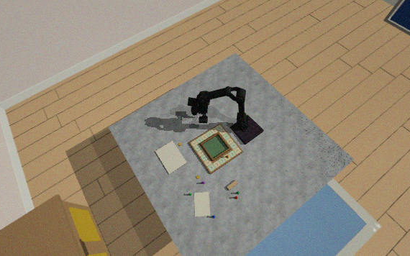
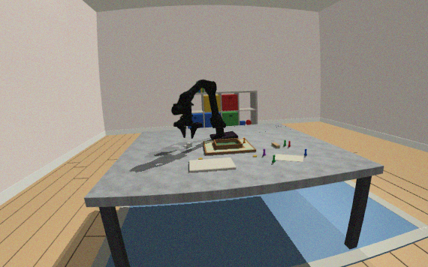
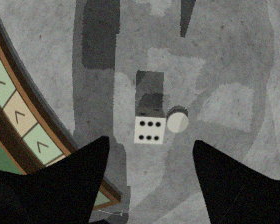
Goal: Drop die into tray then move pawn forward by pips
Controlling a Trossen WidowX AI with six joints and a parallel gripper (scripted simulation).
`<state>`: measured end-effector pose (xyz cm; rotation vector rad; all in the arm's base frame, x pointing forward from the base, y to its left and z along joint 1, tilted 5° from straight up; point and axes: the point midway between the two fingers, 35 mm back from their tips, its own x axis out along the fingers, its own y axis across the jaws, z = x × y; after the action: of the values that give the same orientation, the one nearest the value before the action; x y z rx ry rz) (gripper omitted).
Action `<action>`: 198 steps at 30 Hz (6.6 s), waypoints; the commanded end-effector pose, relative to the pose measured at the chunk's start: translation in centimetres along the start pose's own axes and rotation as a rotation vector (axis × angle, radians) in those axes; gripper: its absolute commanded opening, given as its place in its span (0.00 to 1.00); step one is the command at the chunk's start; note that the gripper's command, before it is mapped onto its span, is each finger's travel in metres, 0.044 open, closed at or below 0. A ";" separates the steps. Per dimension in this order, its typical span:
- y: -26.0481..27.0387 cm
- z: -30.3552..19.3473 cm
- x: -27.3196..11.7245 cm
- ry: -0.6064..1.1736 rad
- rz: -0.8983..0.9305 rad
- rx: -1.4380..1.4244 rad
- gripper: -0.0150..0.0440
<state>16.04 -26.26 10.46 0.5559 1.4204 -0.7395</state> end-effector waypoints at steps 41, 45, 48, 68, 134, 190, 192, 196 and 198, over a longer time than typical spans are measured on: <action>0.0 -0.6 4.9 0.014 0.007 0.013 0.39; 0.0 -0.4 4.1 0.014 0.007 0.013 0.25; 0.1 -0.1 2.6 0.013 0.007 0.013 0.25; 0.8 -0.1 -7.4 0.013 0.009 0.013 0.25; 23.0 -8.5 -3.5 -0.263 0.139 -0.646 0.25; 21.5 -10.5 -9.0 -0.801 0.311 -0.599 0.79; 21.4 -10.5 -10.3 -0.801 0.311 -0.596 0.88; 21.4 -10.5 -10.4 -0.793 0.308 -0.597 1.00; 21.6 -10.4 -10.0 -0.728 0.284 -0.609 1.00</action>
<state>24.88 -3.00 17.77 -0.0185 0.7332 -0.2015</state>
